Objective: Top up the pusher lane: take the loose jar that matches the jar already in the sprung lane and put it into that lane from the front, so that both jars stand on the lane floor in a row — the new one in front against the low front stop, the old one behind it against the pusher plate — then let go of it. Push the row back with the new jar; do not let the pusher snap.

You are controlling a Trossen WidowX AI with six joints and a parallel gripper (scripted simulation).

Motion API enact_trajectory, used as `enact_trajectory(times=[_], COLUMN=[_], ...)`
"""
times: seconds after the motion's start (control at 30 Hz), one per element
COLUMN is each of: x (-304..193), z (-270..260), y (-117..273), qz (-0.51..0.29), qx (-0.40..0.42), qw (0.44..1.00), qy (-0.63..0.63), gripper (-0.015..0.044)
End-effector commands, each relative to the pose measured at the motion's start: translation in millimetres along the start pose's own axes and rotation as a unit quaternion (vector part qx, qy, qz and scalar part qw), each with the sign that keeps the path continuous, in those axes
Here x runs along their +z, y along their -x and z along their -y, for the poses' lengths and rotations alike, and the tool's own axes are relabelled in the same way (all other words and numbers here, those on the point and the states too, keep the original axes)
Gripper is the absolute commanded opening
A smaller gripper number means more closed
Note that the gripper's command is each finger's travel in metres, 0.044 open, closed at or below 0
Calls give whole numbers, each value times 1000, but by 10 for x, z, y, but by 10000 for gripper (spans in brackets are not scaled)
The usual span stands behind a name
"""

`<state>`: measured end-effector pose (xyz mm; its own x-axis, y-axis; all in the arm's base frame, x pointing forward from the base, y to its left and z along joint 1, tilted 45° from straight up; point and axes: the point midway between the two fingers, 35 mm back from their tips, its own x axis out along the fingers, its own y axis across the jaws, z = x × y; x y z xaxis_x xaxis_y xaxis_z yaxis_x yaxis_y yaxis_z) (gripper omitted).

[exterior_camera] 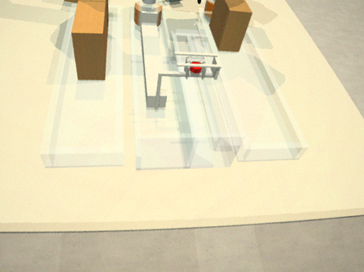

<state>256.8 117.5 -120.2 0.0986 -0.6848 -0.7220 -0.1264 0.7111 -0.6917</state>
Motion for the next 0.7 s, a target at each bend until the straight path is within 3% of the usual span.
enact_trajectory(times=[0.0,0.07,0.27,0.43,0.67], x=[-1,-1,-1,-51,-5], z=[5,5,5,-55,-64], y=[-12,-12,-12,84,547], qz=[2,2,2,-10,-5], qx=[-2,-2,-2,7,5], qw=[1000,1000,1000,1000,1000], qy=[2,2,2,1,1], gripper=[230,177,138,6,0])
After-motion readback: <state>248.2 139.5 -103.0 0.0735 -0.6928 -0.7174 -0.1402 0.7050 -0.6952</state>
